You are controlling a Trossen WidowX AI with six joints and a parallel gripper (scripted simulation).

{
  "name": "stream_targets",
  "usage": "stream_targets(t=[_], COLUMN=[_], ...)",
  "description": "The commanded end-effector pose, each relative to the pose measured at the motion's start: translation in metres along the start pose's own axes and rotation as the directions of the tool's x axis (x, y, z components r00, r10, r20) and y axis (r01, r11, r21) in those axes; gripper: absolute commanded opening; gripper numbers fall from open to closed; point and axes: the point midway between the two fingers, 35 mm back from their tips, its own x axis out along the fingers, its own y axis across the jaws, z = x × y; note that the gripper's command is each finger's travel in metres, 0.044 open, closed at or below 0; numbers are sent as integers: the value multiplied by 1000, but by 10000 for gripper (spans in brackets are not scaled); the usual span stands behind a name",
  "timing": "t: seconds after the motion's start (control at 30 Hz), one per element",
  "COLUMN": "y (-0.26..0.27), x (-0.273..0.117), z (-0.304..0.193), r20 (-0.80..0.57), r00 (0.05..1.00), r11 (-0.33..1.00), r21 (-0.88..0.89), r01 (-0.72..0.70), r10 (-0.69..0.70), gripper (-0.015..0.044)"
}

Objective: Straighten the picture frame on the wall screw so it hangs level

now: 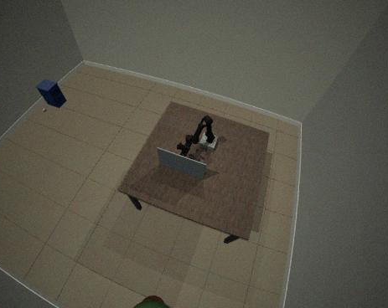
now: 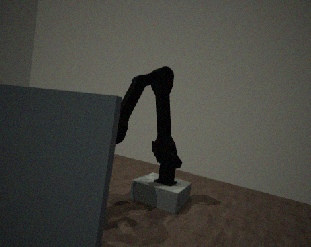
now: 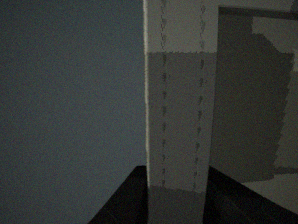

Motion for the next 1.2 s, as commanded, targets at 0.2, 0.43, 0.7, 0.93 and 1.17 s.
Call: stream_targets(t=[0.2,0.43,0.7,0.93,1.17], y=[-1,-1,-1,-1,-2], x=[0,0,0,0,0], z=[0,0,0,0,0], r20=[-2,-2,-2,-2,-2], r00=[1000,1000,1000,1000,1000], r11=[998,996,990,985,978], r21=[63,95,141,172,211], r01=[0,0,0,0,1], r10=[0,0,0,0,0], gripper=[0,0,0,0,0])
